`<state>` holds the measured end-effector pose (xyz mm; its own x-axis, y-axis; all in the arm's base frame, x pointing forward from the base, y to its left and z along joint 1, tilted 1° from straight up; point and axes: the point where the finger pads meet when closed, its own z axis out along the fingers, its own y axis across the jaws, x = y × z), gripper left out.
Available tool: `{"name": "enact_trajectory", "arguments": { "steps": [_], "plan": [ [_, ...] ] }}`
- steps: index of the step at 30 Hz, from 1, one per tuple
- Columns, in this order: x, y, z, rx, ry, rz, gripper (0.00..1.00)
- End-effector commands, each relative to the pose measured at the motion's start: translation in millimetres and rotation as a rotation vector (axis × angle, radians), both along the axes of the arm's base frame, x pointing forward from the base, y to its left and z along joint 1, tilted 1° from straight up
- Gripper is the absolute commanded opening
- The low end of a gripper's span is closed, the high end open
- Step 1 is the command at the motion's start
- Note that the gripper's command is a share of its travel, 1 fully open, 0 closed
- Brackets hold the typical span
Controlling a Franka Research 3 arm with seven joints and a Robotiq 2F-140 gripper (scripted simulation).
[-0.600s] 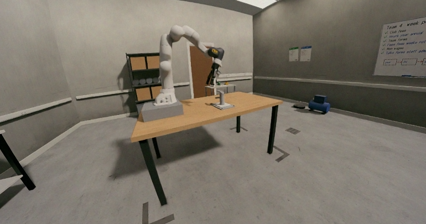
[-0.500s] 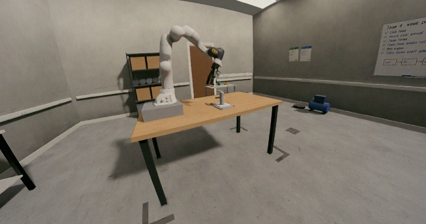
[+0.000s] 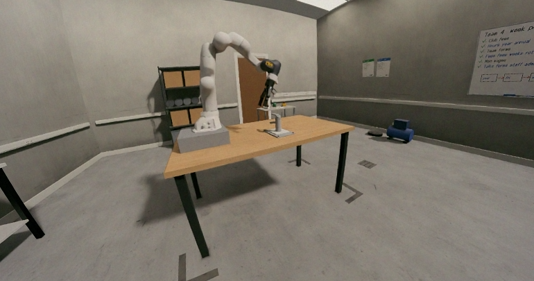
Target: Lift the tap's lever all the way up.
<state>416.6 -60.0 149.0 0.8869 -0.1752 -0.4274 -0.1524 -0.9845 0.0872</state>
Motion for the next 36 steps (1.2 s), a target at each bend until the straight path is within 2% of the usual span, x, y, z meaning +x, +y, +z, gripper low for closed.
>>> {"name": "enact_trajectory", "arguments": {
  "steps": [1, 5, 36],
  "plan": [
    [1.0, 0.0, -0.1, -0.005, -0.004, -0.012, 1.0],
    [13.3, -0.7, -1.8, -0.074, -0.059, -0.169, 1.0],
    [48.0, -3.2, -2.0, -0.221, -0.204, -0.628, 1.0]
  ]
}}
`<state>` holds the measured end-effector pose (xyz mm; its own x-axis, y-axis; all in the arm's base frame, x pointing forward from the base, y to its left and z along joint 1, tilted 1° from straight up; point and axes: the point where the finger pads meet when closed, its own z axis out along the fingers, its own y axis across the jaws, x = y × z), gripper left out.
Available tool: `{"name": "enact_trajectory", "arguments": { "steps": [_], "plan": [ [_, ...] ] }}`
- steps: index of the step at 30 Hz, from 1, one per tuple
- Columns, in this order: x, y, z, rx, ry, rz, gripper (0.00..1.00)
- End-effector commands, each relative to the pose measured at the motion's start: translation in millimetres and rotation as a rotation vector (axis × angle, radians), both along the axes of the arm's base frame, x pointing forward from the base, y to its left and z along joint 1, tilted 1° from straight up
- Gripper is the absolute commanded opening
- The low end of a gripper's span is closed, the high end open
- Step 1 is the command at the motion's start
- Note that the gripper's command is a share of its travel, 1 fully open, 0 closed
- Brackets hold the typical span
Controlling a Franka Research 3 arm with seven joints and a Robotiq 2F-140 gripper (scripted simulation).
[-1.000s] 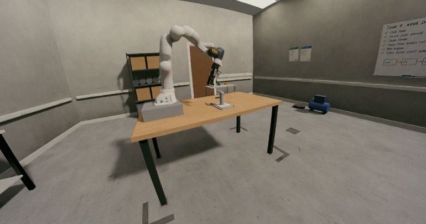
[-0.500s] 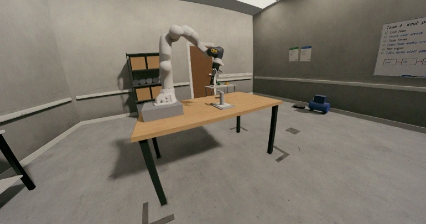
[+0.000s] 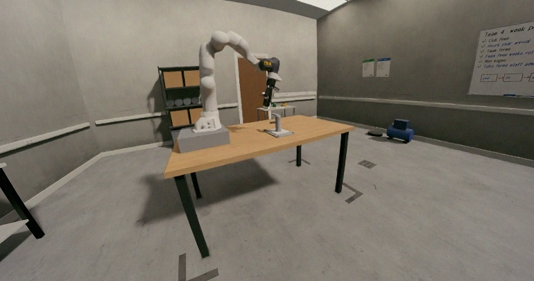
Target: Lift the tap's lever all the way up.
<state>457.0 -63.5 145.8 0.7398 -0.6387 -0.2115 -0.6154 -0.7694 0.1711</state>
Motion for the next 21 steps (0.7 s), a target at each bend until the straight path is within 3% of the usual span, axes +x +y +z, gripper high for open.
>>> {"name": "enact_trajectory", "arguments": {
  "steps": [1, 21],
  "plan": [
    [8.7, 0.3, 1.2, -0.05, -0.035, -0.156, 1.0],
    [30.6, -2.0, 4.7, -0.106, -0.128, -0.459, 1.0]
  ]
}}
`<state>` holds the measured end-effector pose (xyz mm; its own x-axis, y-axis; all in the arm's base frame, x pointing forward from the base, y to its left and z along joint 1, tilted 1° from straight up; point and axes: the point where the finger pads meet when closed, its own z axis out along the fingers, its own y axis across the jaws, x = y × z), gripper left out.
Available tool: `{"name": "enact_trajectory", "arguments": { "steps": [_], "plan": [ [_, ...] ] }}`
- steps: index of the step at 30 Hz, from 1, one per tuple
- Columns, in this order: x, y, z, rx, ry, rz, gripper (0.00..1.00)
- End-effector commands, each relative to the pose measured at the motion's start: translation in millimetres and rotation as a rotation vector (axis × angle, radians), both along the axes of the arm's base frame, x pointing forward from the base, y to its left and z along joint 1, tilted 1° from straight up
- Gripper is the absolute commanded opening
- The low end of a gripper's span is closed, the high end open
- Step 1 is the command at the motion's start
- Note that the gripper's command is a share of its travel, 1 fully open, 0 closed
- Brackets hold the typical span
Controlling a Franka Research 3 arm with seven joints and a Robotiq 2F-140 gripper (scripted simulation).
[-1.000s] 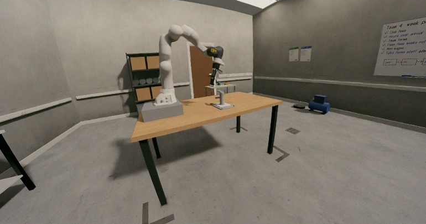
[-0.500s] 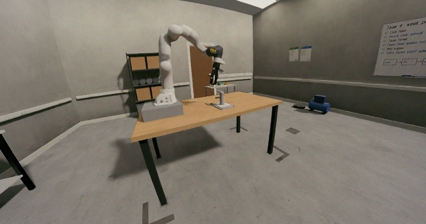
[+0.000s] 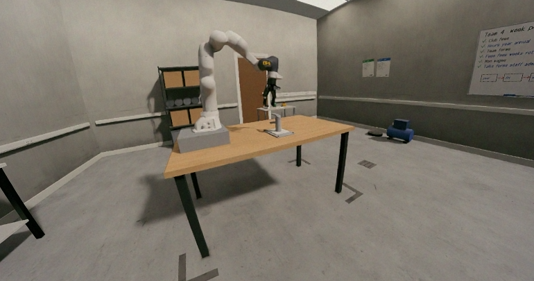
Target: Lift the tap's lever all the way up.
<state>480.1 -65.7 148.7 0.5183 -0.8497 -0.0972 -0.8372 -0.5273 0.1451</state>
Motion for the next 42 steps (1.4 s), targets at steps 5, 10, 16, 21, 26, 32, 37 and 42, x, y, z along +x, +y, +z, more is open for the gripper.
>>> {"name": "enact_trajectory", "arguments": {
  "steps": [5, 10, 16, 21, 26, 32, 37, 42],
  "plan": [
    [13.0, -0.4, 3.2, -0.044, -0.053, -0.222, 1.0],
    [16.3, -0.8, 4.1, -0.049, -0.068, -0.269, 1.0],
    [24.6, -1.9, 6.6, -0.059, -0.103, -0.389, 1.0],
    [29.9, -2.7, 8.5, -0.063, -0.126, -0.467, 1.0],
    [34.2, -3.4, 10.1, -0.065, -0.144, -0.529, 1.0],
    [41.1, -4.5, 13.0, -0.067, -0.174, -0.633, 1.0],
    [42.8, -4.7, 13.7, -0.066, -0.18, -0.658, 1.0],
    [42.8, -4.7, 13.7, -0.066, -0.18, -0.658, 1.0]
  ]
}}
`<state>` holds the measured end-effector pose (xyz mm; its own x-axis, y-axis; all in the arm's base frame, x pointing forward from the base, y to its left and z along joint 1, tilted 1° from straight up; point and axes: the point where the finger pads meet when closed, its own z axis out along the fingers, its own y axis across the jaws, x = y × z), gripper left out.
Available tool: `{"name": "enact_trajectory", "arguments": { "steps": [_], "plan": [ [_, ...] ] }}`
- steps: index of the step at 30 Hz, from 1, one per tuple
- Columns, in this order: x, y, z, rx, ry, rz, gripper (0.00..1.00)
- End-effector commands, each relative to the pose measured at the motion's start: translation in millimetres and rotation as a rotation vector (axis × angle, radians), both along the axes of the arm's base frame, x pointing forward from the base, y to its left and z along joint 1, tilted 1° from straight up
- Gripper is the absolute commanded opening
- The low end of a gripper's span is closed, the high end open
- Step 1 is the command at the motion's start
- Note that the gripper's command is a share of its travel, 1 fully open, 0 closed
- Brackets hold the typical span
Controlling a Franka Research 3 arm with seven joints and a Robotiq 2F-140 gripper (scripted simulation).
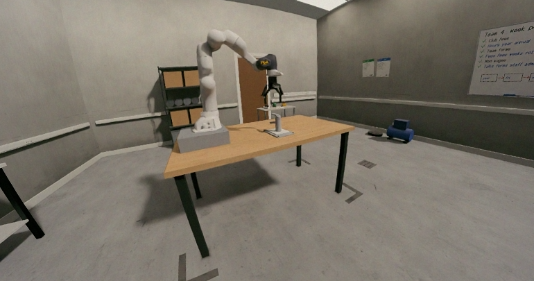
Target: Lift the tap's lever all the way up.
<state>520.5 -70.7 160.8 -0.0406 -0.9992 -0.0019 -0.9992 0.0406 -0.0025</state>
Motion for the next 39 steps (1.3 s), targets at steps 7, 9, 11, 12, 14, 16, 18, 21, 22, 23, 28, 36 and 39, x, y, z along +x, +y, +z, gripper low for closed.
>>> {"name": "enact_trajectory", "arguments": {
  "steps": [7, 9, 11, 12, 14, 16, 18, 21, 22, 23, 28, 36, 39],
  "plan": [
    [2.4, 0.2, 1.7, -0.008, -0.009, -0.065, 1.0],
    [2.4, 0.2, 1.7, -0.008, -0.009, -0.065, 1.0],
    [2.4, 0.2, 1.7, -0.008, -0.009, -0.065, 1.0],
    [2.4, 0.2, 1.7, -0.008, -0.009, -0.065, 1.0],
    [2.4, 0.2, 1.7, -0.008, -0.009, -0.065, 1.0],
    [2.4, 0.2, 1.7, -0.008, -0.009, -0.065, 1.0],
    [2.4, 0.2, 1.7, -0.008, -0.009, -0.065, 1.0],
    [2.4, 0.2, 1.7, -0.008, -0.009, -0.065, 1.0],
    [2.4, 0.2, 1.7, -0.008, -0.009, -0.065, 0.1],
    [2.4, 0.2, 1.7, -0.008, -0.009, -0.065, 0.1],
    [2.4, 0.2, 1.7, -0.008, -0.009, -0.065, 0.1],
    [2.4, 0.2, 1.7, -0.008, -0.009, -0.065, 0.1],
    [2.4, 0.2, 1.7, -0.008, -0.009, -0.065, 0.1]
  ]
}}
